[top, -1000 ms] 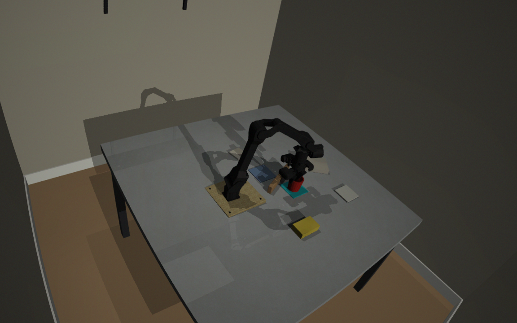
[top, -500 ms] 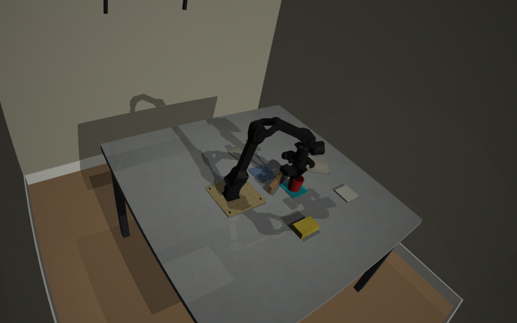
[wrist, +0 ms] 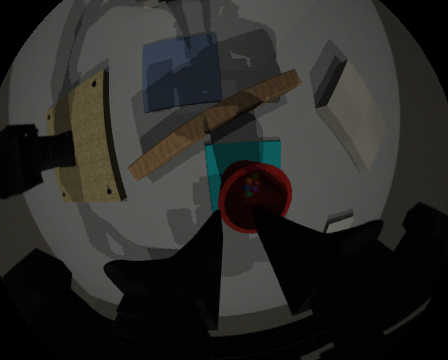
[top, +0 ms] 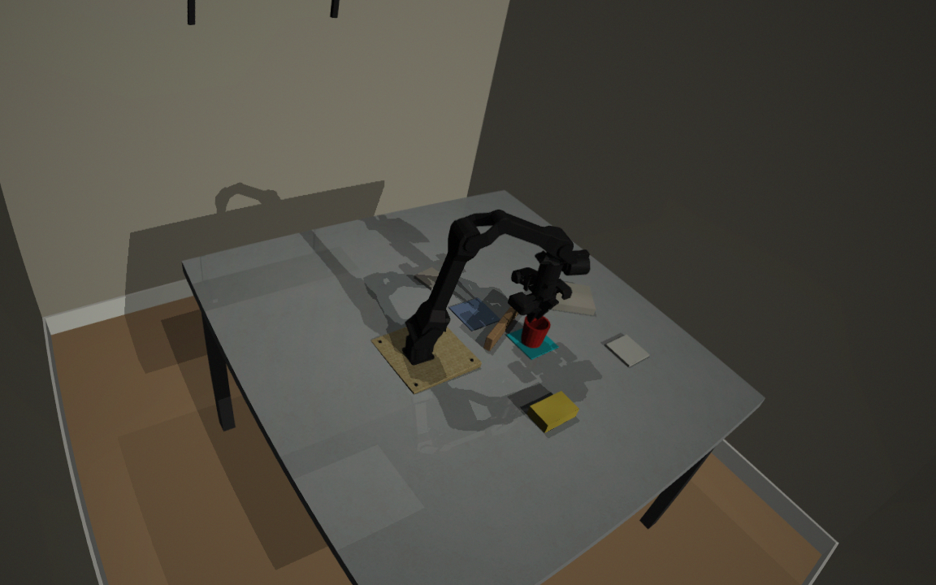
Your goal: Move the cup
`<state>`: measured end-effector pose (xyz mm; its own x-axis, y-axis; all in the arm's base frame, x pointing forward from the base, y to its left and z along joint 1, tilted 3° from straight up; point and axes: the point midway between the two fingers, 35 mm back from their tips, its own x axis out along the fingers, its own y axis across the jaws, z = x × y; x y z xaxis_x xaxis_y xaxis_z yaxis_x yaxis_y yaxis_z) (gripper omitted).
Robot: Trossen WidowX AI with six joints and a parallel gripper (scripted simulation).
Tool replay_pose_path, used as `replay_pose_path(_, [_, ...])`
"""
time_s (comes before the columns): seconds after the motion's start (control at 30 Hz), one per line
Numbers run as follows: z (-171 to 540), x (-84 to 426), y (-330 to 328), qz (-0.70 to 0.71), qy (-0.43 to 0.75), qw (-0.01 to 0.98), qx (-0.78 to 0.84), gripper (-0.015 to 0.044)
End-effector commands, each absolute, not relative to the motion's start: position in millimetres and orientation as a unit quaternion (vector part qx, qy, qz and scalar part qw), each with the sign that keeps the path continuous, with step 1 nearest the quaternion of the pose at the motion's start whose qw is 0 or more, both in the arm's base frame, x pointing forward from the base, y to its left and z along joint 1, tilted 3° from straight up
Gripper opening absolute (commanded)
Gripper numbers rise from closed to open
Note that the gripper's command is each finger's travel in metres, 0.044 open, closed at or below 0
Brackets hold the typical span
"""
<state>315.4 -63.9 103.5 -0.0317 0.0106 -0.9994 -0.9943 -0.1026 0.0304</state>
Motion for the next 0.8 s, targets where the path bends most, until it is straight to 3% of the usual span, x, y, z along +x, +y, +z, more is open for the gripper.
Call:
replay_pose_path(0.0, [108.6, 315.6, -63.9, 0.535, 0.480, 0.467, -0.515, 0.0128])
replay_pose_path(0.4, [109.4, 316.2, -63.9, 0.536, 0.478, 0.469, -0.514, 0.0440])
replay_pose_path(0.77, [140.5, 319.4, -64.4, 0.535, 0.479, 0.468, -0.515, 0.0440])
